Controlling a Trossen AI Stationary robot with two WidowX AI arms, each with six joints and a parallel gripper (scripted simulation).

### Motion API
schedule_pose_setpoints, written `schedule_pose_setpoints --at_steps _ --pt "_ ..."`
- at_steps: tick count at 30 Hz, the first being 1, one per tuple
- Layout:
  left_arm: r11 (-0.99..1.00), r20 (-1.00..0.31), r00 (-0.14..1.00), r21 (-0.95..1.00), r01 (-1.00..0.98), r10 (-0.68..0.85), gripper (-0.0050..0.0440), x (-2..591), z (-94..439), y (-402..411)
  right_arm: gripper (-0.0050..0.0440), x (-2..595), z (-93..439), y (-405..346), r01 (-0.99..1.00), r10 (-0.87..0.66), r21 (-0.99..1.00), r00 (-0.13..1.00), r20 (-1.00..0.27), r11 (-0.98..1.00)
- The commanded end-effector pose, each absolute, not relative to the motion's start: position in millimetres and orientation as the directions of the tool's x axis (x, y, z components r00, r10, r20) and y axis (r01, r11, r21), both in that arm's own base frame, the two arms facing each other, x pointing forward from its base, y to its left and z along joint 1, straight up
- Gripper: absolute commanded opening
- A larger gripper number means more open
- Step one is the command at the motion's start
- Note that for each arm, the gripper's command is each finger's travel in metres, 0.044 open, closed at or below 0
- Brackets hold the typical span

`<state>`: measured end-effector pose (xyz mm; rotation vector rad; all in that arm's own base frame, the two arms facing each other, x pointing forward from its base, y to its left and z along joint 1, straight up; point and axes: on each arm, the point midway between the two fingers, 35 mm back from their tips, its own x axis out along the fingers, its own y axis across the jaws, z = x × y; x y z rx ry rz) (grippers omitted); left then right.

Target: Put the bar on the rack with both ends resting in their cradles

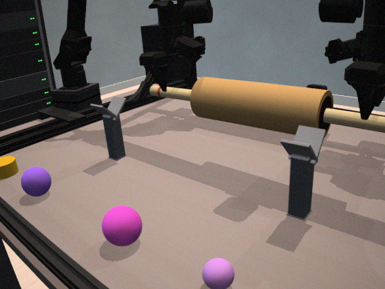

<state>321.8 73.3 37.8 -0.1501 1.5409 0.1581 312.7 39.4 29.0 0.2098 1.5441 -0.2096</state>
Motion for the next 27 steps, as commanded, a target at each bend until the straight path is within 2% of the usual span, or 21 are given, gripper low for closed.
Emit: schedule_pose_setpoints --at_steps 1,21,27 --pt "0.981 -1.0 0.0 0.0 -0.194 0.0 0.044 317 26 72 0.044 309 20 40 0.263 0.0 0.0 0.0 -1.0 0.965" --pt "0.981 -1.0 0.0 0.0 -0.195 0.0 0.044 315 11 72 0.044 307 5 40 0.263 0.0 0.0 0.0 -1.0 0.965" --pt "0.981 -1.0 0.009 0.002 -0.196 0.004 0.0296 317 14 73 0.0296 308 7 40 0.261 -0.003 -0.001 0.006 -1.0 0.965"
